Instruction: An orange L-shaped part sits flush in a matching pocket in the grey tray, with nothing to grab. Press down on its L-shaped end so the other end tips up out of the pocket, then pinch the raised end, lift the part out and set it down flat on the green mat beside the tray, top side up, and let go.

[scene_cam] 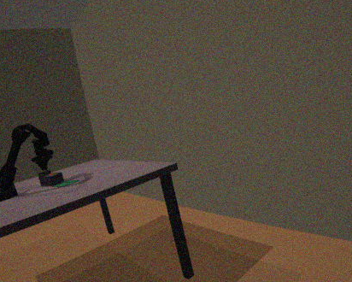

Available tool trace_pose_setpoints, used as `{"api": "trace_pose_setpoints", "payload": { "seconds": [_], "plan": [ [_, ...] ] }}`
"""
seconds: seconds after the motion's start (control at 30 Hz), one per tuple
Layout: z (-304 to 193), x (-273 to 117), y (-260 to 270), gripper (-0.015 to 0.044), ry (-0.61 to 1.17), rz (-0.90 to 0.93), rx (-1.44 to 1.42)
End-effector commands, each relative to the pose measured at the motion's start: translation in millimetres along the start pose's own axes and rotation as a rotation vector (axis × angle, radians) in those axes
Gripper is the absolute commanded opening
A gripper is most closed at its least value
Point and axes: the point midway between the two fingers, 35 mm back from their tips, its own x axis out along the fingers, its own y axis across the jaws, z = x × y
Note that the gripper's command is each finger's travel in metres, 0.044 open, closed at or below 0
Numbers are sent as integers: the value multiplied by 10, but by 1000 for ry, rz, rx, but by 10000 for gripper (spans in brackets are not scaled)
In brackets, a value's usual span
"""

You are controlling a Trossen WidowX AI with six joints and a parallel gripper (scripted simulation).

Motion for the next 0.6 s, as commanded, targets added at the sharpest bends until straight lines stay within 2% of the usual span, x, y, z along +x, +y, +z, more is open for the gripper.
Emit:
{"api": "trace_pose_setpoints", "payload": {
  "seconds": [0.0, 0.57],
  "plan": [
    [-39, 249, -17, 180, 7, -7, -3],
    [-35, 389, -18, 180, 7, -7, -3]
  ]
}}
